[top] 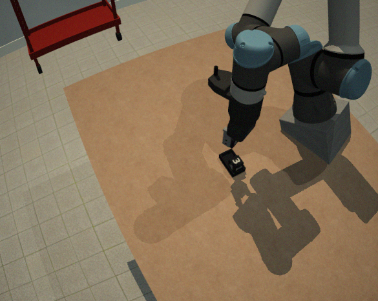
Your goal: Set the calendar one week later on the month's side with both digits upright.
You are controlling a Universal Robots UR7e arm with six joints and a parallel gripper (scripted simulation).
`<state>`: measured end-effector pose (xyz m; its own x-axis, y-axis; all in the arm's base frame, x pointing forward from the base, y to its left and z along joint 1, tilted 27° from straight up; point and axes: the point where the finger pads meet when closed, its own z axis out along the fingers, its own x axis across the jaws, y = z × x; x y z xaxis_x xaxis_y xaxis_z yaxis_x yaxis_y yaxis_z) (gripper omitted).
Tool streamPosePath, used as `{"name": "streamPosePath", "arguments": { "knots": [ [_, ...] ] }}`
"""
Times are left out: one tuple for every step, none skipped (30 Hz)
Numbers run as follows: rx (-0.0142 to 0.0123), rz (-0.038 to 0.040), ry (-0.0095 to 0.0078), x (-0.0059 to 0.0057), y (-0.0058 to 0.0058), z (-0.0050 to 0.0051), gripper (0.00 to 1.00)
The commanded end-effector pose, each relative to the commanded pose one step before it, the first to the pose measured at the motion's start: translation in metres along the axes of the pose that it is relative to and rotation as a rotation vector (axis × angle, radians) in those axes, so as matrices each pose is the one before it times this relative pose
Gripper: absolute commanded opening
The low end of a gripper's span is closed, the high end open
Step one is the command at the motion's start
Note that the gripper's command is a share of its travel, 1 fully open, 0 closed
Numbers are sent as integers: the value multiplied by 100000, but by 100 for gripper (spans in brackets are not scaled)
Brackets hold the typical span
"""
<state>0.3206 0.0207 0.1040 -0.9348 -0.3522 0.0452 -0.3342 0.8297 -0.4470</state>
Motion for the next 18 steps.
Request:
{"name": "streamPosePath", "arguments": {
  "knots": [
    [51,11395,-89,421,-161,-48,60],
    [6,2087,1,79,-32,-4,60],
    [6,2001,1,75,-31,-4,60],
    [6,1915,1,71,-31,-3,60],
    [5,1829,1,68,-30,-3,60],
    [5,1743,1,64,-29,-3,60],
    [0,0,0,0,0,0,60],
    [0,0,0,0,0,0,60],
    [5,1658,1,60,-27,-3,60],
    [5,1574,1,57,-26,-3,60],
    [4,1490,1,54,-25,-3,60],
    [4,1407,0,50,-24,-2,60],
    [4,1325,0,47,-23,-2,60],
    [4,1244,0,44,-22,-2,60],
    [4,1165,0,41,-20,-2,60],
    [3,1086,0,38,-19,-2,60],
    [3,1010,0,35,-18,-2,60],
    [3,935,0,32,-17,-2,60]
  ]
}}
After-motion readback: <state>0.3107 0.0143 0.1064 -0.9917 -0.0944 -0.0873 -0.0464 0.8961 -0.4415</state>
